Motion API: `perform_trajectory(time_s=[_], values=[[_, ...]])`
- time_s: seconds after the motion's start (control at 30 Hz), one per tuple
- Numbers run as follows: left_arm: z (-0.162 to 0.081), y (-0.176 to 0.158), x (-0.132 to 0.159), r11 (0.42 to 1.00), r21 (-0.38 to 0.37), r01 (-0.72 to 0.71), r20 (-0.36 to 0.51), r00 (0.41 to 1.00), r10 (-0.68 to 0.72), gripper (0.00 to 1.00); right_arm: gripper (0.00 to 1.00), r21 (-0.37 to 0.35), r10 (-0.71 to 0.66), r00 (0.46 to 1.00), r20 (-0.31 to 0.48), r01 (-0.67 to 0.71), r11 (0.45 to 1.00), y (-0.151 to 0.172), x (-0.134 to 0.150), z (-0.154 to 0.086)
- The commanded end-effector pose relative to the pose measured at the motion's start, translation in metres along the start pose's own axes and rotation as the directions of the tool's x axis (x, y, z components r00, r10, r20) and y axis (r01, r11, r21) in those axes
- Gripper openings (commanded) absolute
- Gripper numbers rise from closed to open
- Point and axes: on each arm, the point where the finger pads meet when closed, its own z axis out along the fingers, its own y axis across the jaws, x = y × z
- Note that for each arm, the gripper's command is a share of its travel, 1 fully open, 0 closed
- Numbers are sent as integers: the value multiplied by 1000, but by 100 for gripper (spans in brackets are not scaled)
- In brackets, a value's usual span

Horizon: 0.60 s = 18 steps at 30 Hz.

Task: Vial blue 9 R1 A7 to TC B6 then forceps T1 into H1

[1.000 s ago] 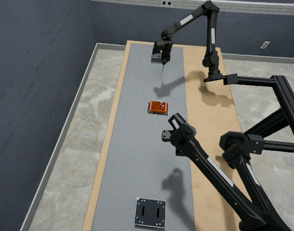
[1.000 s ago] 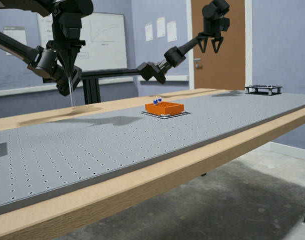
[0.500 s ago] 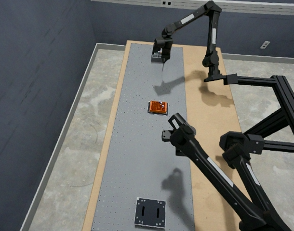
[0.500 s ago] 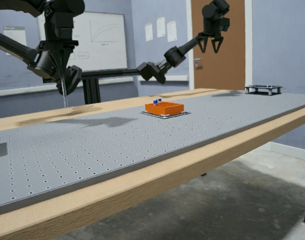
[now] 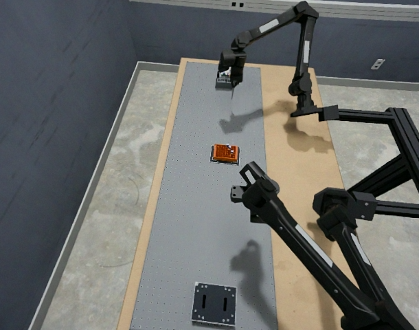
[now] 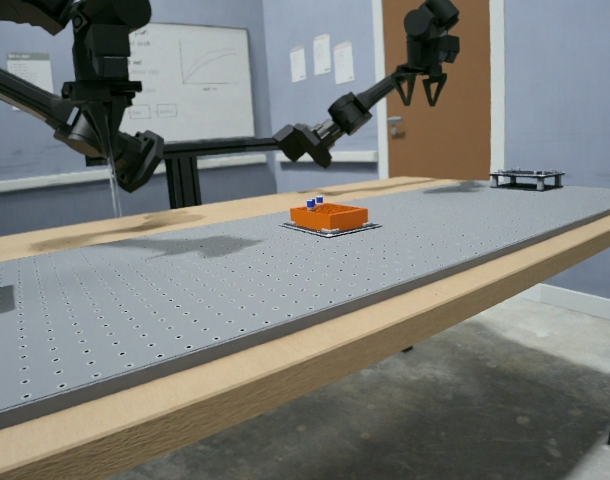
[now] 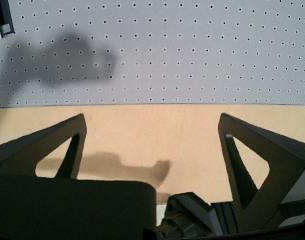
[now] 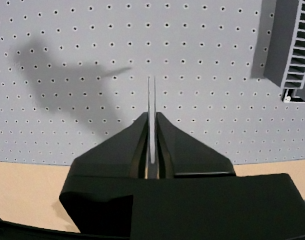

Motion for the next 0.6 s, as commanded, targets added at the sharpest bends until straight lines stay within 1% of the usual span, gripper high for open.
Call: perform_trajectory(time_s=[0.0,0.23,0.27,0.47,0.57], values=[[-5,2,-6,1000,3,15,6,1000,-15,100,7,2,6,1000,5,-6,1000,-19,-9,-4],[-5,2,-6,1000,3,15,6,1000,-15,100,7,3,1,1000,2,-1,1000,-26,-9,-3],[-5,2,-6,1000,3,15,6,1000,-15,100,7,7,-26,1000,-15,26,1000,-20,-1,3],[-5,2,-6,1000,3,15,6,1000,-15,100,7,0,13,1000,10,-13,1000,-40,-11,-5],[-5,2,-6,1000,3,15,6,1000,-15,100,7,1,5,1000,5,-5,1000,-44,-8,-4]])
